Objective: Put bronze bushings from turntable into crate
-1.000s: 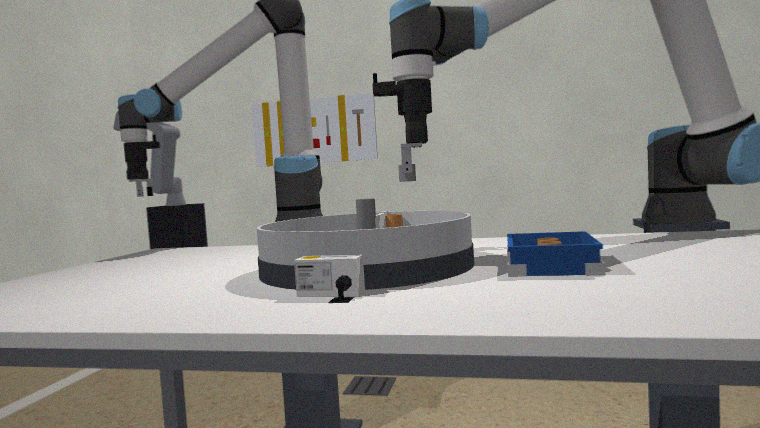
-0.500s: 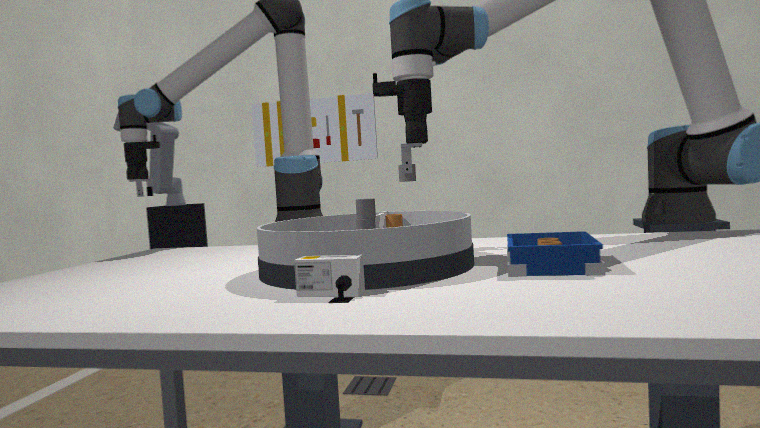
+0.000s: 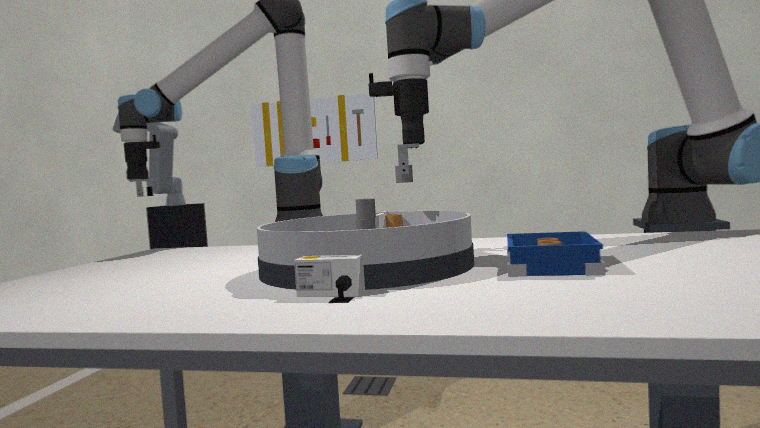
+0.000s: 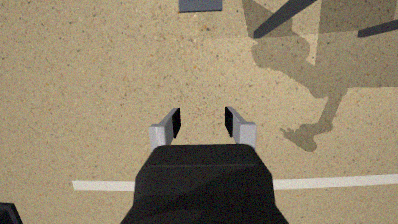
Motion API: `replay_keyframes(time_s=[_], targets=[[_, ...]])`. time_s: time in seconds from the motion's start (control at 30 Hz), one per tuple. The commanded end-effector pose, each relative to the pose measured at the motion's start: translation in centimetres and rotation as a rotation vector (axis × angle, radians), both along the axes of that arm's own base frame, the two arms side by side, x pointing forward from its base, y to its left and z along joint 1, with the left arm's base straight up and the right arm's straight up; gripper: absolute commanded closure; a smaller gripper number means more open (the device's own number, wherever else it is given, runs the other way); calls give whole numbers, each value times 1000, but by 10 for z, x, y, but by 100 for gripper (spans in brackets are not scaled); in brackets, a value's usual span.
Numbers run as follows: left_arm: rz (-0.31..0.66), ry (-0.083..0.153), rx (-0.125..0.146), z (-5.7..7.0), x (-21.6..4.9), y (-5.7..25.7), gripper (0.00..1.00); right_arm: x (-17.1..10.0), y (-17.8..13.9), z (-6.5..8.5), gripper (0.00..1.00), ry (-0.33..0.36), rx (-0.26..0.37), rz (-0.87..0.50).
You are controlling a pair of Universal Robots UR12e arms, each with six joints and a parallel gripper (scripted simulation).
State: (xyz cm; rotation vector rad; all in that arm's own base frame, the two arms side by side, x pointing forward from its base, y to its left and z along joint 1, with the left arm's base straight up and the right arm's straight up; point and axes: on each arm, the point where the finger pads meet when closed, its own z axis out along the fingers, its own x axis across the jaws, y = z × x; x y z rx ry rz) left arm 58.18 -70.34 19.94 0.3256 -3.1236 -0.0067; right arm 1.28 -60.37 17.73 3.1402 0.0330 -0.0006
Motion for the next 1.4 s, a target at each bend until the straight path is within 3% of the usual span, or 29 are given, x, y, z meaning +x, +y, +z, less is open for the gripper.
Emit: replay_keyframes(time_s=[0.0,0.27,0.33,0.77,1.37], targets=[[2,-2,-6,4,23,-8,100,1,0,0,0,0,1,1],[2,-2,-6,5,74,-24,100,1,0,0,0,0,1,1],[2,-2,-6,5,74,-24,100,1,0,0,0,0,1,1],[2,-2,-6,5,144,-46,100,1,0,0,0,0,1,1],[2,-4,-8,7,159,-52,100,1,0,0,0,0,1,1]])
